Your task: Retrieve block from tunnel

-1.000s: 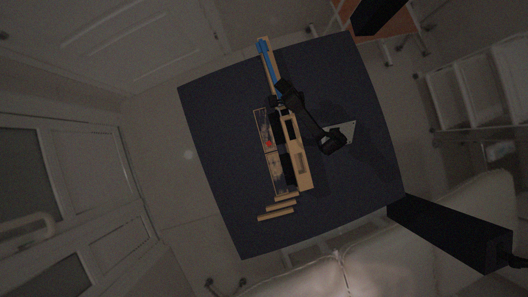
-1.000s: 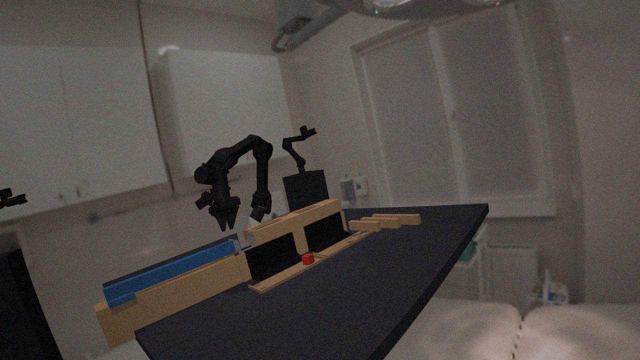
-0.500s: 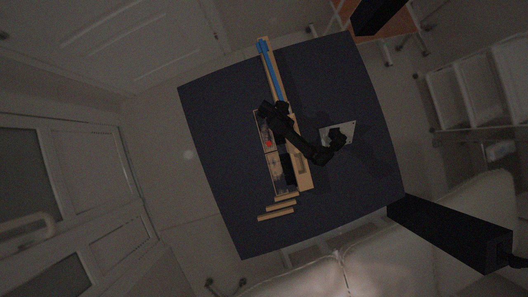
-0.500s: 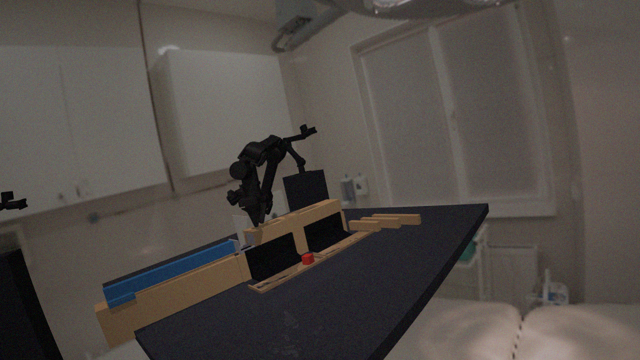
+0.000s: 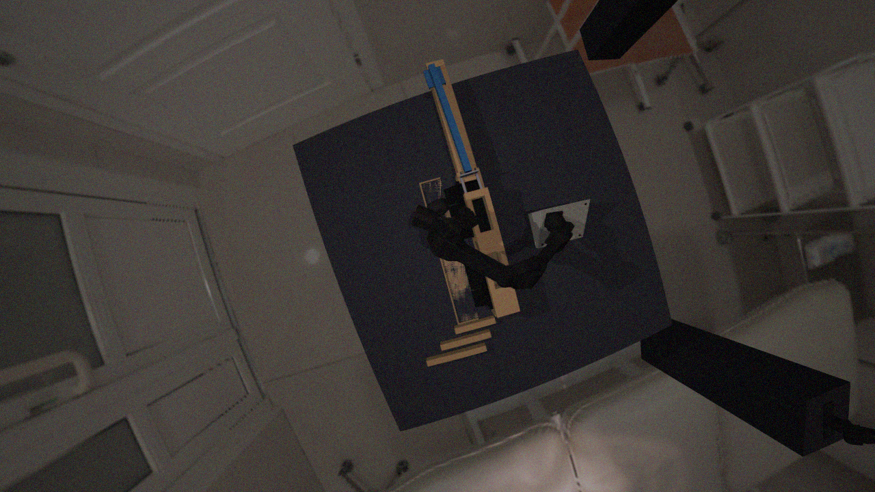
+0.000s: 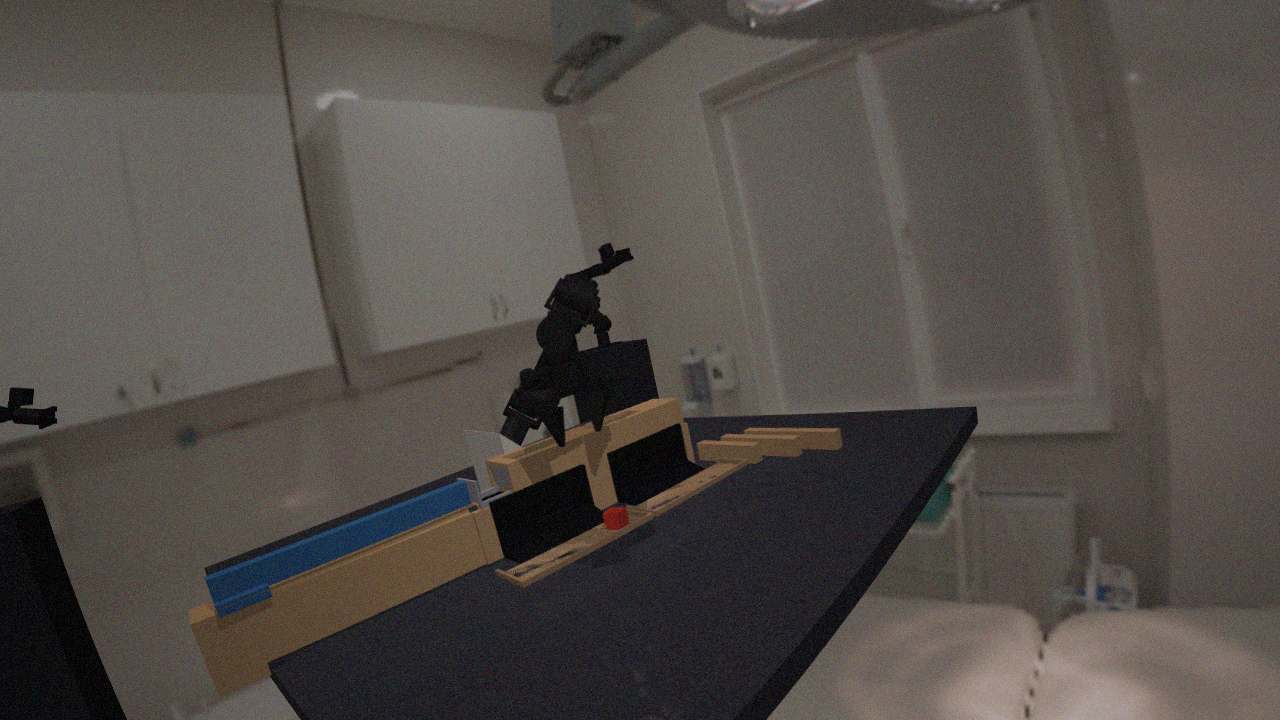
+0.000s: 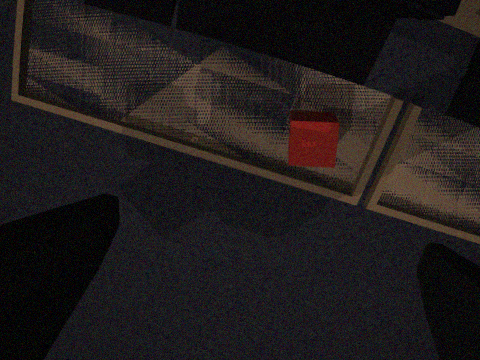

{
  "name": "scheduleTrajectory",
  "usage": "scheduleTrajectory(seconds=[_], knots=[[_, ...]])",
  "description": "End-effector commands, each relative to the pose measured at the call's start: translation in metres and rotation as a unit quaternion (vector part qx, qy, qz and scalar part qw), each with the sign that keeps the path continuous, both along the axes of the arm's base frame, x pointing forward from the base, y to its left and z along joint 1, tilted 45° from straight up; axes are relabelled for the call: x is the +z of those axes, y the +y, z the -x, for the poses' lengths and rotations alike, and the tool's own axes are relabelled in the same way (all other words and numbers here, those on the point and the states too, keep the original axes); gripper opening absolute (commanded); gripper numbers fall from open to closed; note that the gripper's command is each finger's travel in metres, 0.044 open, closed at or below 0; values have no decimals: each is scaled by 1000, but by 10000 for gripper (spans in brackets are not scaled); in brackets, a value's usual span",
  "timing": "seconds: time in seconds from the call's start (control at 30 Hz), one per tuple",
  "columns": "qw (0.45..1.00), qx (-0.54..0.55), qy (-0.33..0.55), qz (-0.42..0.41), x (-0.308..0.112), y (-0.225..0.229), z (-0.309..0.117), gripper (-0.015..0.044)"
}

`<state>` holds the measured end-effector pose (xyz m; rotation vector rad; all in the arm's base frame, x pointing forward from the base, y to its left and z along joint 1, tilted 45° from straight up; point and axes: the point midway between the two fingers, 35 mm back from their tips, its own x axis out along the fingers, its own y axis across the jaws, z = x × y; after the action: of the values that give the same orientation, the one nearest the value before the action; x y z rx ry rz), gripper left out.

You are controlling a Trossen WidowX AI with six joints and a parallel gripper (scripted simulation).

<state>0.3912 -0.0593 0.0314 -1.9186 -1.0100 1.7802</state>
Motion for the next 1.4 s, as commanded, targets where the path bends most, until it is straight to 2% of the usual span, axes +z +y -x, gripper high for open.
scheduleTrajectory(seconds=[0.0,1.37], knots=[[997,-55,58,-4,20,19,-8,440],[997,-56,57,-1,-19,53,-15,440]])
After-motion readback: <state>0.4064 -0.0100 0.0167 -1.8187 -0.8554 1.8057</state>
